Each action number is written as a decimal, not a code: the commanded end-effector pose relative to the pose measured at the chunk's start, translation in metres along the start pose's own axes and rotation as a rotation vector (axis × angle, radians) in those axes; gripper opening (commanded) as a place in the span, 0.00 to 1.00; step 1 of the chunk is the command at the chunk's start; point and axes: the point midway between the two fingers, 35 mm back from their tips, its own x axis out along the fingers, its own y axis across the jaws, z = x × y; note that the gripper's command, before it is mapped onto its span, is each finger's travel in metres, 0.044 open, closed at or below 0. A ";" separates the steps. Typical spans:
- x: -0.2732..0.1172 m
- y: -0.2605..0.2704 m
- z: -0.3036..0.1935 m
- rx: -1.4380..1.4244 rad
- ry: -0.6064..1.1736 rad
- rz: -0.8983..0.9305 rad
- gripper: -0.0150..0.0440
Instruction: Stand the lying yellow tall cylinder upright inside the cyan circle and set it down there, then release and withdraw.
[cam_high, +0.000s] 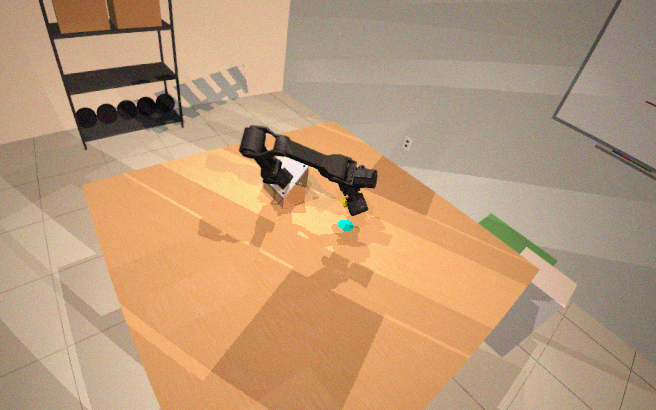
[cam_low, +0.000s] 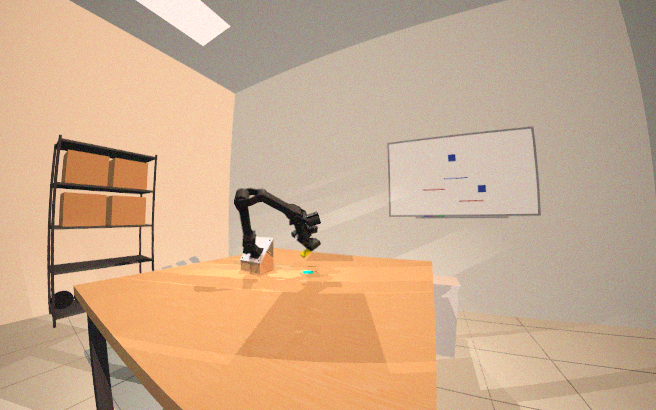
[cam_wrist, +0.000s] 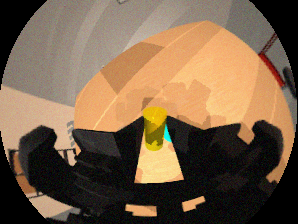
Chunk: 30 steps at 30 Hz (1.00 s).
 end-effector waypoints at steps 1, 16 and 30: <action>-0.001 0.001 0.000 -0.008 -0.030 0.009 0.43; -0.001 0.001 -0.001 -0.022 -0.139 0.023 0.43; -0.002 -0.001 -0.001 -0.040 -0.241 0.026 0.43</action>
